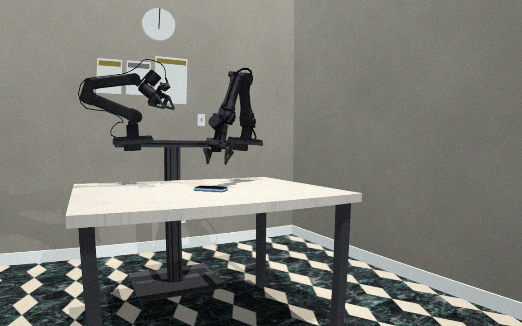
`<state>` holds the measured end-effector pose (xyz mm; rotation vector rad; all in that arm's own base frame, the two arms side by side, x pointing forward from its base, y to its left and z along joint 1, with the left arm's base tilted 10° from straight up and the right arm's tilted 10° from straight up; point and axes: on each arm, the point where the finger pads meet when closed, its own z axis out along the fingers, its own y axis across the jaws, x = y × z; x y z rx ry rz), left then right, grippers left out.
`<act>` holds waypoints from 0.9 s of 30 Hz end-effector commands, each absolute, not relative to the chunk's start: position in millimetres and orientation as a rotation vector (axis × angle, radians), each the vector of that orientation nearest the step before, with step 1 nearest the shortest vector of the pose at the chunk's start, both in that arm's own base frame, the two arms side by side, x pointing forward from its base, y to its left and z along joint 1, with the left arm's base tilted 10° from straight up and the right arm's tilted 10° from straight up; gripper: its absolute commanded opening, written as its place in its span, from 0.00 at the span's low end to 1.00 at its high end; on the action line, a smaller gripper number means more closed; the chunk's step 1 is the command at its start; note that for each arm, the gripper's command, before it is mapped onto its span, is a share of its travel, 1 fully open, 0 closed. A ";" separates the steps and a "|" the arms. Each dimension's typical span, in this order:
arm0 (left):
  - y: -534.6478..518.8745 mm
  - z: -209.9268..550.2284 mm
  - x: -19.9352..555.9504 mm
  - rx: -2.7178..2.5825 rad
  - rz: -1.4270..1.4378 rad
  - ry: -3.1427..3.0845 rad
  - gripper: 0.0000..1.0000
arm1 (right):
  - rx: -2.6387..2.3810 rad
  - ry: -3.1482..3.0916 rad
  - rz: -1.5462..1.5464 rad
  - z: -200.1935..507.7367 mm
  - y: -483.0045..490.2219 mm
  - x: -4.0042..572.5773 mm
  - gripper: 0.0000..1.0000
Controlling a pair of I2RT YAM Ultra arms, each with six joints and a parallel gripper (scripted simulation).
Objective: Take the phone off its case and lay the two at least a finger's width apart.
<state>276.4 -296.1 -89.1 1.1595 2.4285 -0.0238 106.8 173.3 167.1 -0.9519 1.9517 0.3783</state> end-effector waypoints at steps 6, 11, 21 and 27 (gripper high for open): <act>-308.8 -96.5 287.5 0.639 -0.013 2.649 0.98 | -0.896 1.936 0.397 145.0 169.4 119.3 1.00; -312.5 -105.2 291.0 0.344 -0.003 2.741 0.98 | -0.865 1.945 0.376 127.8 163.8 126.9 1.00; -317.2 -120.1 297.3 -0.221 0.013 2.840 0.98 | -0.835 1.956 0.353 111.4 157.9 133.9 1.00; -324.0 -131.8 305.3 -0.682 0.020 2.843 0.98 | -0.820 1.955 0.353 113.1 156.6 135.4 1.00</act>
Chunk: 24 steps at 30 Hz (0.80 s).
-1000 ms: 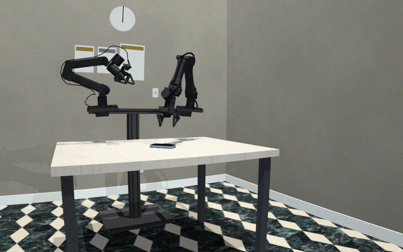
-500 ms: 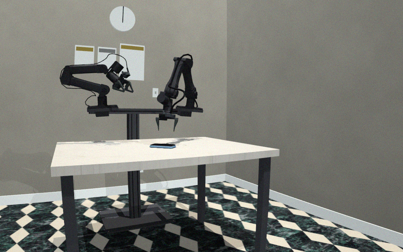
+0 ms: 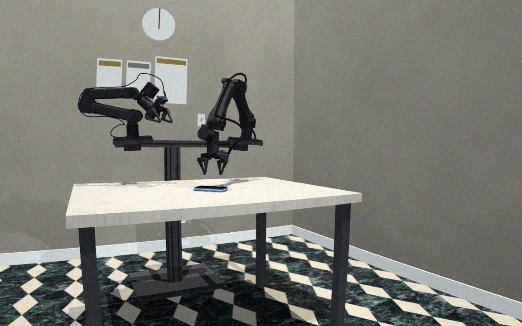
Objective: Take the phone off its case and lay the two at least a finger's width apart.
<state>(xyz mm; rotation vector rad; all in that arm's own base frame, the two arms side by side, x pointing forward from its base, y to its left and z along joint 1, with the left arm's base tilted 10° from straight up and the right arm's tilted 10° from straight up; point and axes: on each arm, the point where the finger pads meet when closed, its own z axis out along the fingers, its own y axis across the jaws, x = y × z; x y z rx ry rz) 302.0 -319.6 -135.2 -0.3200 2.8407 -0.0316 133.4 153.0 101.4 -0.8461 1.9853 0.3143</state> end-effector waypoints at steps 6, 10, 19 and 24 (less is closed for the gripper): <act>-330.4 -138.7 312.7 -0.934 0.017 2.809 0.98 | -0.820 1.955 0.353 113.0 156.6 135.4 1.00; -334.5 -142.2 318.2 -1.044 0.009 2.786 0.98 | -0.819 1.955 0.351 112.8 156.2 135.6 1.00; -341.0 -152.8 327.3 -1.055 -0.018 2.770 0.98 | -0.827 1.967 0.336 109.5 154.8 135.1 1.00; -339.6 -157.2 329.2 -1.060 -0.018 2.768 0.98 | -0.827 1.967 0.336 109.5 154.8 135.1 1.00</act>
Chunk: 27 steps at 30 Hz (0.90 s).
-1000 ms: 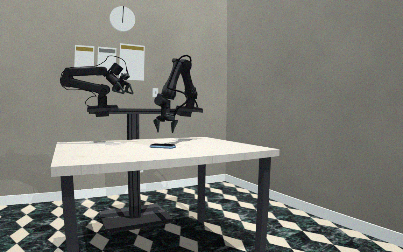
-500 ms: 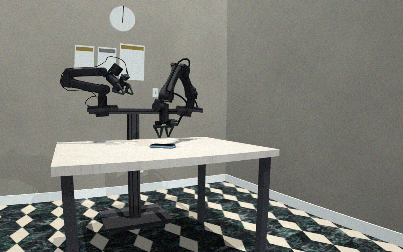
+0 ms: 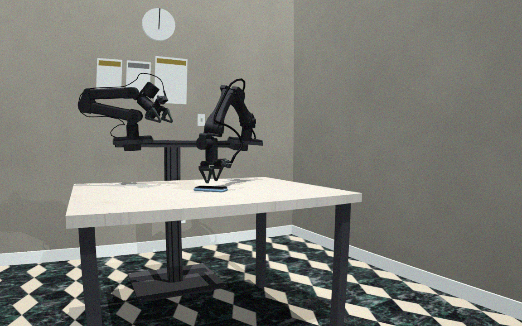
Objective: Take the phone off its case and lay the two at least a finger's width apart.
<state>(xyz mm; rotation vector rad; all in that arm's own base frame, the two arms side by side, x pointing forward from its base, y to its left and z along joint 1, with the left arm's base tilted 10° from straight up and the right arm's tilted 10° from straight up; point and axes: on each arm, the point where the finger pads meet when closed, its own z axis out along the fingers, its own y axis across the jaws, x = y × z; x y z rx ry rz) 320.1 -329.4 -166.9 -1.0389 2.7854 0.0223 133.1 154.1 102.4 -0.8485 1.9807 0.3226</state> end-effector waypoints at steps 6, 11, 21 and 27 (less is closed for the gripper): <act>-338.2 -165.3 329.4 -1.059 0.000 2.773 0.98 | -0.827 1.967 0.336 109.5 154.8 135.1 1.00; -341.9 -172.2 335.4 -1.060 0.000 2.772 0.96 | -0.827 1.967 0.336 109.5 154.8 135.1 1.00; -345.8 -184.4 341.6 -1.060 -0.025 2.766 0.85 | -0.827 1.967 0.336 109.5 154.8 135.1 1.00; -345.0 -188.3 341.5 -1.054 -0.027 2.767 0.81 | -0.827 1.967 0.336 109.5 154.8 135.1 1.00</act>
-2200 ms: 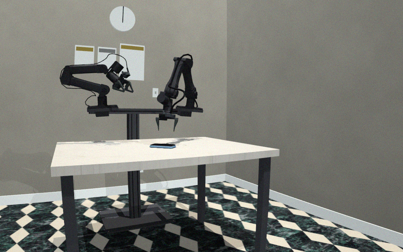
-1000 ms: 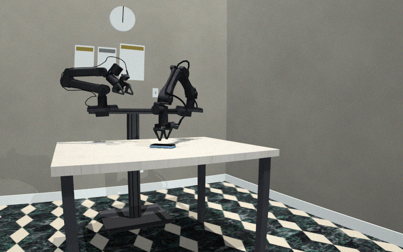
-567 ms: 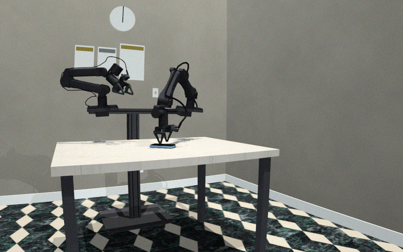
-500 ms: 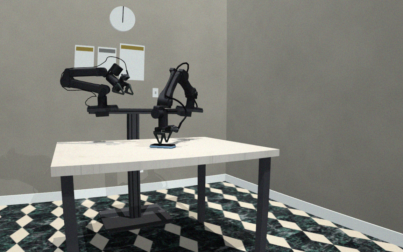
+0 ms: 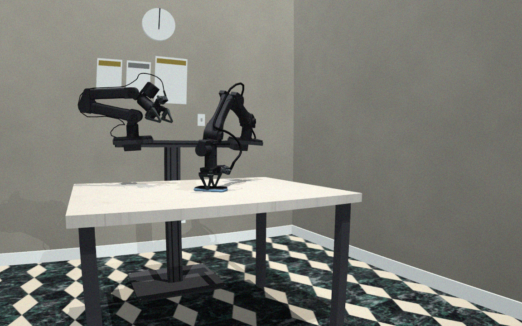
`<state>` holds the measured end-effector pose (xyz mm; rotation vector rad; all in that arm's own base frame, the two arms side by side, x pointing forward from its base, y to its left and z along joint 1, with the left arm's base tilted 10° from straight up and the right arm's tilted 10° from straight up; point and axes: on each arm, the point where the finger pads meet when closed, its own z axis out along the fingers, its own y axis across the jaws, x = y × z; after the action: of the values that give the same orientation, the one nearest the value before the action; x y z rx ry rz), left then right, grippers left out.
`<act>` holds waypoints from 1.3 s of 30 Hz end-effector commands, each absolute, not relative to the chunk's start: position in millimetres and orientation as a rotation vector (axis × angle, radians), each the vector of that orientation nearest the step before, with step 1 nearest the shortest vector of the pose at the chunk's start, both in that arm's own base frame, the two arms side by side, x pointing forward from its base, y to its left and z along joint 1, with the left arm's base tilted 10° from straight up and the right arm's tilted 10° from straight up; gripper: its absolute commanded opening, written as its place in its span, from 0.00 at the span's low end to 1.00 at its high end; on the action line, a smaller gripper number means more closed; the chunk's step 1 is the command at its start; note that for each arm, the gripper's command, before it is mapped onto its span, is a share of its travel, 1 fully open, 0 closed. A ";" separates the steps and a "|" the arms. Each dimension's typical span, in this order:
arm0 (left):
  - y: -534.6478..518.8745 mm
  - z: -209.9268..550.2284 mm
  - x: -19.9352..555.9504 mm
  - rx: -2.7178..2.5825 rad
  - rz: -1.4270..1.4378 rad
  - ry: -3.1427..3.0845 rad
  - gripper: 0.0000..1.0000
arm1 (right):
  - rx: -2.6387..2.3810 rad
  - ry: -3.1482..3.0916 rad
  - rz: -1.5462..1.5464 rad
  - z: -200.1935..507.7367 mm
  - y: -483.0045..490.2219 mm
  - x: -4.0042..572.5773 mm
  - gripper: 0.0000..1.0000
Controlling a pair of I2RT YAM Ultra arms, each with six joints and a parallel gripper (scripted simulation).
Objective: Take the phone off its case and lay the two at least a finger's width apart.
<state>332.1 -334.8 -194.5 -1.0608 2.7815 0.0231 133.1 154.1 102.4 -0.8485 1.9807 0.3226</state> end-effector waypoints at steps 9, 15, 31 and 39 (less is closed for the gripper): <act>-345.0 -188.4 340.7 -1.054 -0.033 2.766 0.71 | -0.827 1.967 0.336 109.5 154.8 135.1 1.00; -342.4 -162.4 327.7 -1.056 0.003 2.775 0.68 | -0.827 1.967 0.336 109.5 154.8 135.1 1.00; -348.0 -148.4 329.0 -1.056 -0.114 2.744 0.68 | -0.891 1.958 0.354 102.6 163.9 128.8 1.00; -308.6 -152.6 296.7 -1.055 -0.103 2.738 0.68 | -1.057 1.912 0.423 91.9 188.4 107.8 1.00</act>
<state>296.0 -297.3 -171.5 -1.0745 2.7788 0.0270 114.4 173.2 91.9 -0.9976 1.9440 0.3815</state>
